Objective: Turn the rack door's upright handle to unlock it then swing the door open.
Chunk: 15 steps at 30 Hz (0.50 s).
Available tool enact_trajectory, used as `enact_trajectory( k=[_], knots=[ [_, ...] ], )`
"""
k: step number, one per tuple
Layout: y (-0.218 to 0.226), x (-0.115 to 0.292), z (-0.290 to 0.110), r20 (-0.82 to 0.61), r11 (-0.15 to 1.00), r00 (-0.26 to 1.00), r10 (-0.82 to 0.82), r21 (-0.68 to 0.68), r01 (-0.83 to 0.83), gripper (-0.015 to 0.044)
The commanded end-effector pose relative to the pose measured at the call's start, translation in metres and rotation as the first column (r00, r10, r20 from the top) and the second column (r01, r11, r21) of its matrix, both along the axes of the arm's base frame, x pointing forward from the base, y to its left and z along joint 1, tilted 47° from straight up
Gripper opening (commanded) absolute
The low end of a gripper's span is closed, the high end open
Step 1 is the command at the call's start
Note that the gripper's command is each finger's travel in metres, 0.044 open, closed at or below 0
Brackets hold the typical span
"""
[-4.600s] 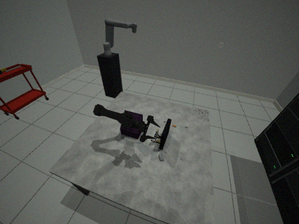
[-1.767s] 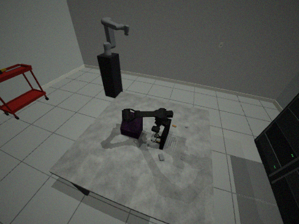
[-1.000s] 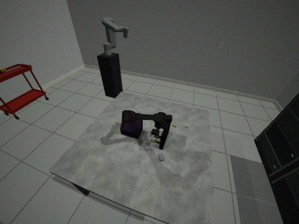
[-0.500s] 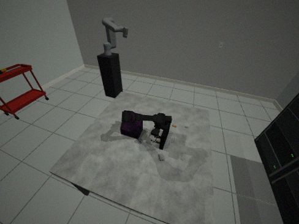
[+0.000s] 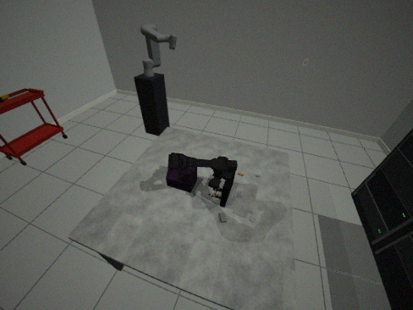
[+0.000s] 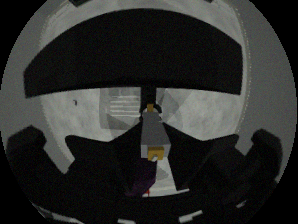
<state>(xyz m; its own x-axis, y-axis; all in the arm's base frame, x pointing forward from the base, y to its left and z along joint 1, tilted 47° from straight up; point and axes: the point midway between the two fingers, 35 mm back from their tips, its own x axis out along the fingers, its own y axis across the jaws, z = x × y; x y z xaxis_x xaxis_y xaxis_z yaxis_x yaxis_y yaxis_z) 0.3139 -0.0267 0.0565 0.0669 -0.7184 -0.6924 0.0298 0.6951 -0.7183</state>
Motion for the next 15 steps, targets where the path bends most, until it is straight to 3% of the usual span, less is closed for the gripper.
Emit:
enact_trajectory(
  k=[1, 8, 15],
  knots=[
    [-0.0006, -0.0007, -0.0005, 0.047, 0.999, 0.998, -0.045, 0.002, 0.045, 0.0019],
    [-0.0006, -0.0007, -0.0005, 0.283, 0.960, 0.917, -0.279, 0.065, 0.272, 0.0019],
    [-0.0006, -0.0007, -0.0005, 0.481, 0.869, 0.729, -0.486, 0.178, 0.462, 0.0019]
  ],
)
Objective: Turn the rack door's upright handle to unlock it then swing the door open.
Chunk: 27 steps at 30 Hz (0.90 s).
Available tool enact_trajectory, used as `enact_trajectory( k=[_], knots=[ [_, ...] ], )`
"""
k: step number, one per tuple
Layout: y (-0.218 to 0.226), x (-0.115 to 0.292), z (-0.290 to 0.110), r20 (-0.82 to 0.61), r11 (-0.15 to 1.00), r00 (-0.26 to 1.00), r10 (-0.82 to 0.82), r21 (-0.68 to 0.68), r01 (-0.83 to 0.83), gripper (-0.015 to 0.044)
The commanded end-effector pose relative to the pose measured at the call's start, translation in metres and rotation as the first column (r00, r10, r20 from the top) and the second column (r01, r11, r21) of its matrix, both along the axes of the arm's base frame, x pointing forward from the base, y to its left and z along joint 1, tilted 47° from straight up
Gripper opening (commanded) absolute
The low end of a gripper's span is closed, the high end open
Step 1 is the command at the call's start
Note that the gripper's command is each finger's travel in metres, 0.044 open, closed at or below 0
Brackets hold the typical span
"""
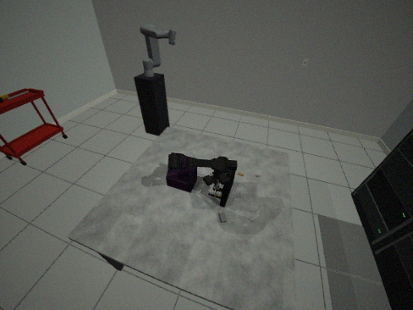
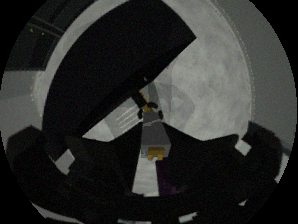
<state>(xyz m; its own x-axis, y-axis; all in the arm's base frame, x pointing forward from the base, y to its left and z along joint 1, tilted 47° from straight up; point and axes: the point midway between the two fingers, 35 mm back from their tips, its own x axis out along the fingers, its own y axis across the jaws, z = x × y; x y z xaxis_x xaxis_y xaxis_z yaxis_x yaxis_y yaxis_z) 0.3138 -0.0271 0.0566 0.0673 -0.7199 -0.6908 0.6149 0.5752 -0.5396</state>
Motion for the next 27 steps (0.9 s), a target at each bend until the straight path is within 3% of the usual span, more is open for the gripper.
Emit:
enact_trajectory(
  k=[1, 8, 16, 23, 27],
  knots=[
    [-0.0003, -0.0006, -0.0006, 0.121, 0.993, 0.986, -0.118, 0.018, 0.117, 0.0019],
    [-0.0003, -0.0006, -0.0006, 0.349, 0.937, 0.871, -0.347, 0.097, 0.335, 0.0019],
    [-0.0003, -0.0006, -0.0007, 0.550, 0.814, 0.616, -0.564, 0.244, 0.527, 0.0019],
    [-0.0003, -0.0006, -0.0007, 0.651, 0.672, 0.323, -0.687, 0.401, 0.622, 0.0019],
    [-0.0003, -0.0006, -0.0007, 0.657, 0.657, 0.292, -0.695, 0.417, 0.628, 0.0019]
  ],
)
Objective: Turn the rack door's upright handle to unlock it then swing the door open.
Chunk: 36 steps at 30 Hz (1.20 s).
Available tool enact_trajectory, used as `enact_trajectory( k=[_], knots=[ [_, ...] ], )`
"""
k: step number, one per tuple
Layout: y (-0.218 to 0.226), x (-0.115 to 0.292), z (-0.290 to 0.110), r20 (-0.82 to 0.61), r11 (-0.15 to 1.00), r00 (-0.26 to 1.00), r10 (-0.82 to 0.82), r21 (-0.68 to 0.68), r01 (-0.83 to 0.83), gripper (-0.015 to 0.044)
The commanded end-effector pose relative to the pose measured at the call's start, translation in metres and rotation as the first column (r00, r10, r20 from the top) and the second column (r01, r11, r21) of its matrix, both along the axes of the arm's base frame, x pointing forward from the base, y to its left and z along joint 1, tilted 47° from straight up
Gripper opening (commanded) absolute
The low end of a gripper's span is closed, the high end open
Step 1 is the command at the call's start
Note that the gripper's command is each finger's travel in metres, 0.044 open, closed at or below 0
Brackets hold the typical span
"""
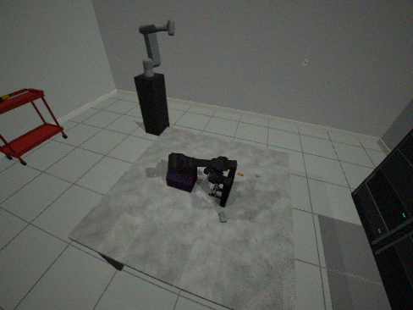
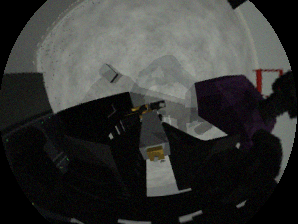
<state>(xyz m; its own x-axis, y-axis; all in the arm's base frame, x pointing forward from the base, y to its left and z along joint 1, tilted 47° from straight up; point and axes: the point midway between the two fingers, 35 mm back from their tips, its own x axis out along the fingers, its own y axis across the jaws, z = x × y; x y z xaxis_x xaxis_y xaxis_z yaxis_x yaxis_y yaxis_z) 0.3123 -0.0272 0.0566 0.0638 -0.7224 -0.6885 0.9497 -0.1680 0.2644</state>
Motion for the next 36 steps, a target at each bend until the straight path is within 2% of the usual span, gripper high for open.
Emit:
enact_trajectory(
  k=[1, 10, 20, 21, 23, 29, 36],
  knots=[
    [-0.0001, 0.0008, -0.0006, 0.044, 0.999, 0.998, -0.039, 0.007, 0.038, 0.0019],
    [-0.0001, 0.0008, -0.0006, 0.044, 0.999, 0.998, -0.039, 0.007, 0.038, 0.0019],
    [-0.0001, 0.0008, -0.0006, 0.044, 0.999, 0.998, -0.039, 0.007, 0.038, 0.0282],
    [-0.0001, 0.0008, -0.0006, 0.044, 0.999, 0.998, -0.039, 0.007, 0.038, 0.0291],
    [-0.0001, 0.0008, -0.0006, 0.021, 1.000, 1.000, -0.016, 0.004, 0.016, 0.0291],
    [-0.0001, 0.0008, -0.0006, -0.187, 0.983, 0.966, 0.179, 0.002, -0.182, 0.0291],
    [-0.0001, 0.0008, -0.0006, -0.419, 0.913, 0.821, 0.388, 0.054, -0.404, 0.0291]
  ],
)
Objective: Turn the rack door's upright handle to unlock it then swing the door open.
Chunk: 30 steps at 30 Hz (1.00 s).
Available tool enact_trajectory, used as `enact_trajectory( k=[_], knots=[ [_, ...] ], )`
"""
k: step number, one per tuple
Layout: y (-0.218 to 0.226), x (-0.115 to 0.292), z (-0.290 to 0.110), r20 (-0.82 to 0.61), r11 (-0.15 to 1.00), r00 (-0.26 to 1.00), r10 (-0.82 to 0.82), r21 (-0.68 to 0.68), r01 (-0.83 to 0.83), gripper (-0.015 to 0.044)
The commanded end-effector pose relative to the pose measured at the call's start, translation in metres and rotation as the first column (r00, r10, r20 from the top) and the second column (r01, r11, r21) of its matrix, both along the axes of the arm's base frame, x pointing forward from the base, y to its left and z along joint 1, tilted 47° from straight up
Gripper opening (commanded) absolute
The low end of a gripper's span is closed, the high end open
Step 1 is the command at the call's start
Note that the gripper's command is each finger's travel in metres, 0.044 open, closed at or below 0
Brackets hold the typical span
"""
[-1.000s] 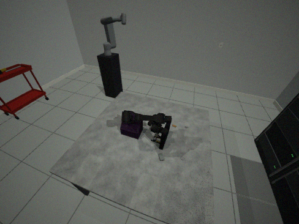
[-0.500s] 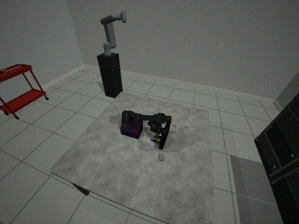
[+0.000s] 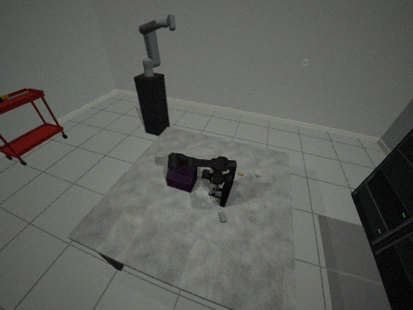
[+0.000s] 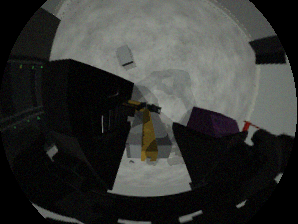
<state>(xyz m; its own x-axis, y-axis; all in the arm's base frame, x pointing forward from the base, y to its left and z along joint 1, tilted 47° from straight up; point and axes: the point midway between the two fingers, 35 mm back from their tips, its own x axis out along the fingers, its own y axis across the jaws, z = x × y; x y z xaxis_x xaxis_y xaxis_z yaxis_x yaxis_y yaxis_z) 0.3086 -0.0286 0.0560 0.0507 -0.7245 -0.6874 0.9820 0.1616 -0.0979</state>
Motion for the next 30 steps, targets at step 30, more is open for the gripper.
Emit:
enact_trajectory(
  k=[30],
  knots=[
    [0.0013, 0.0046, 0.0000, -0.757, 0.500, -0.026, 0.653, 0.456, -0.736, 0.0291]
  ],
)
